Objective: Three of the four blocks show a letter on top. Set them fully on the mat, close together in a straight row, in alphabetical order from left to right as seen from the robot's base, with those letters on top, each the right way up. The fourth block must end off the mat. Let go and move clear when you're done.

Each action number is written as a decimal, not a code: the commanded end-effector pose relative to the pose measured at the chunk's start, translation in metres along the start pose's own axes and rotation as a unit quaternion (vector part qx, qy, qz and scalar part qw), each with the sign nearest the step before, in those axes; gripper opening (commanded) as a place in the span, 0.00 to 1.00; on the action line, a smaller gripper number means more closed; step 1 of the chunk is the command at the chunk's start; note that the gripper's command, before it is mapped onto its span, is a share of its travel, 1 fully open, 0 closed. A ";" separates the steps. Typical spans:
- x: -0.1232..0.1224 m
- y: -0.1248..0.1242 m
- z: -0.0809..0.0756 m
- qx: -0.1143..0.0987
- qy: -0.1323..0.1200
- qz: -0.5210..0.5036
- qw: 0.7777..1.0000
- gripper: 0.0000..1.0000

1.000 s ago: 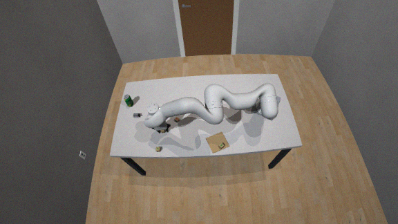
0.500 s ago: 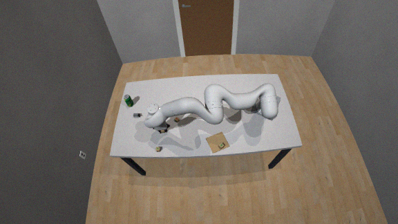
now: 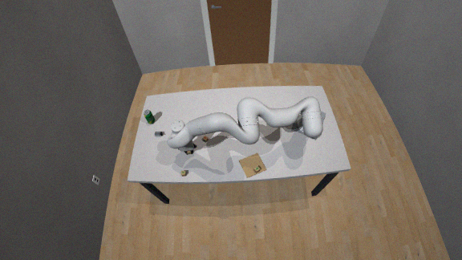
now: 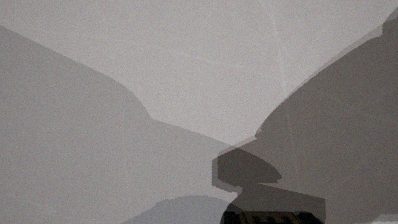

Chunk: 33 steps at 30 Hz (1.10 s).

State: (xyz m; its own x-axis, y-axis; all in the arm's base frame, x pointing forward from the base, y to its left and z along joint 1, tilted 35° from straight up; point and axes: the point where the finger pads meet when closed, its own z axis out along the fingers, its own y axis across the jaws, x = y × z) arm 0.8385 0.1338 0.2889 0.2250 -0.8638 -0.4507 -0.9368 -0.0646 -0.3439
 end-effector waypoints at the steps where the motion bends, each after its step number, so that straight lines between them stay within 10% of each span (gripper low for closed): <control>1: 0.000 -0.001 -0.001 0.001 0.000 0.000 1.000 0.28; 25: 0.000 -0.001 -0.003 0.001 0.000 0.000 1.000 0.28; 33: 0.000 -0.001 -0.040 0.001 0.000 0.000 1.000 0.28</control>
State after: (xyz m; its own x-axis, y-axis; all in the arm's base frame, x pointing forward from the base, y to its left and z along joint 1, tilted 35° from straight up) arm 0.8326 0.1229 0.3066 0.2248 -0.8638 -0.4509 -0.9371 -0.0648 -0.3431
